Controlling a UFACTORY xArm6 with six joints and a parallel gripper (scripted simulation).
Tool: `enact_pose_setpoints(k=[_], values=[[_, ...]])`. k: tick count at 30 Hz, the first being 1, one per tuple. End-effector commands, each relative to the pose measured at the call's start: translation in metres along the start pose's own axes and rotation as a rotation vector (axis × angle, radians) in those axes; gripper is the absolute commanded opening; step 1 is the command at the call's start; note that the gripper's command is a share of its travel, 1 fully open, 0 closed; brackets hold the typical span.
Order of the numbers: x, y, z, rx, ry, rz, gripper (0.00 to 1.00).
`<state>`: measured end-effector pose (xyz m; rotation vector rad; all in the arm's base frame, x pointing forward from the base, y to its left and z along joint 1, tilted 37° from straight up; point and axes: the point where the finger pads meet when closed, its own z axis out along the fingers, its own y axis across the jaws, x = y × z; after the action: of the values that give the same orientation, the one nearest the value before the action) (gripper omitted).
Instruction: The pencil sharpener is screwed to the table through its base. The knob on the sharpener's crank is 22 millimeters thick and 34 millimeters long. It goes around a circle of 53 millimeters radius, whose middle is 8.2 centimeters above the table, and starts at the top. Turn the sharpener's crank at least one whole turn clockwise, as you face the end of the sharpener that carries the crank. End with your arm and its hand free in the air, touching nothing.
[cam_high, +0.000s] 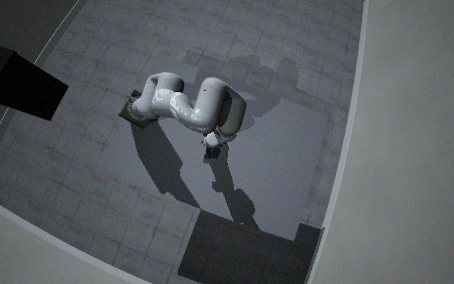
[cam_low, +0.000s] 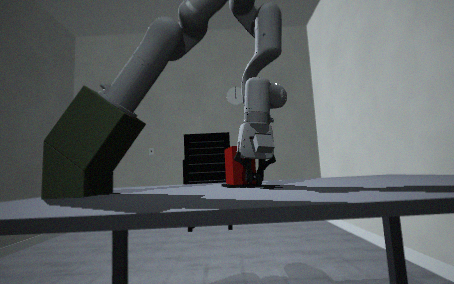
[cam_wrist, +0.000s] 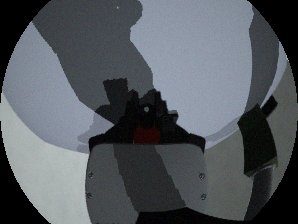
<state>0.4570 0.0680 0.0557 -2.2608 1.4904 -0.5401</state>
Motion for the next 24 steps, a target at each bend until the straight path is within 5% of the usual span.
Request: enact_pose_setpoints(k=[1, 24], values=[[0.0006, 0.0056, 0.002, 0.082, 0.07, -0.003, 0.0], [0.0006, 0.0077, 0.0023, 0.082, 0.07, -0.003, 0.0]])
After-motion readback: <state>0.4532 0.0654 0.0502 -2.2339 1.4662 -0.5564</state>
